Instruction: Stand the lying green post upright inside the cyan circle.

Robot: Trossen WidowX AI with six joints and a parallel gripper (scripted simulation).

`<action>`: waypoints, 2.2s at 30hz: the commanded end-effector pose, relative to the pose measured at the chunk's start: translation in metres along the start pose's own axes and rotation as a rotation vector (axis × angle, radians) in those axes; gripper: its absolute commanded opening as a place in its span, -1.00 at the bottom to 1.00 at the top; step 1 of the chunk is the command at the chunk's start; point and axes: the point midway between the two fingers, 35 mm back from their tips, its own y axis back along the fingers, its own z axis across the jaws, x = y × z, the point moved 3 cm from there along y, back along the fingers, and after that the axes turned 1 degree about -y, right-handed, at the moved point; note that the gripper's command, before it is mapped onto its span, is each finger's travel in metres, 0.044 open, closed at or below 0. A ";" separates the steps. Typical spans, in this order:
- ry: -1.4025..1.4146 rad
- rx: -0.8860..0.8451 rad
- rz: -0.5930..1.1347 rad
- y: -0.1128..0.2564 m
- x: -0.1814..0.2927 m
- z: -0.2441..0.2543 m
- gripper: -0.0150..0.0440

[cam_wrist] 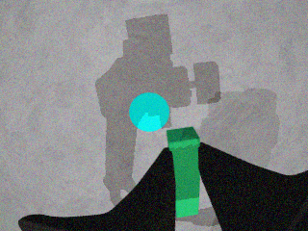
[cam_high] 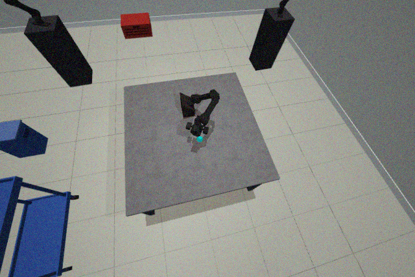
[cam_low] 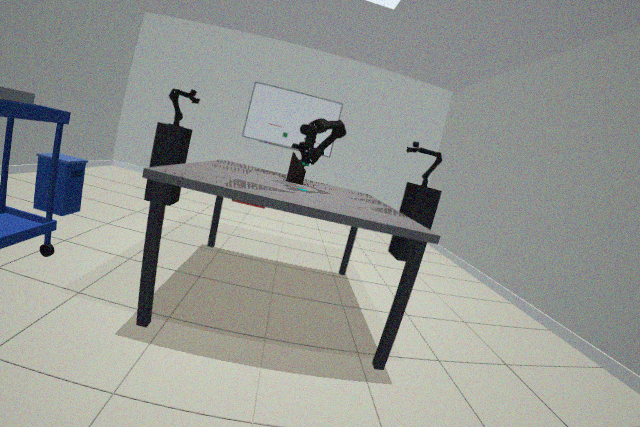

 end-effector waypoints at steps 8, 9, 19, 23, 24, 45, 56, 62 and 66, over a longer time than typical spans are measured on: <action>0.082 -0.011 0.017 -0.004 0.013 0.024 -0.42; 0.083 -0.009 0.016 -0.004 0.013 0.024 -0.42; 0.099 0.041 -0.016 -0.014 0.012 0.020 -0.42; 0.105 0.060 -0.030 -0.018 0.011 0.018 -0.42; 0.107 0.065 -0.034 -0.018 0.011 0.018 -0.42; 0.136 0.159 -0.119 -0.036 0.007 0.010 -0.42; 0.149 0.202 -0.171 -0.044 0.005 0.007 -0.42; 0.156 0.223 -0.200 -0.048 0.004 0.006 -0.42; 0.160 0.237 -0.221 -0.051 0.004 0.005 -0.42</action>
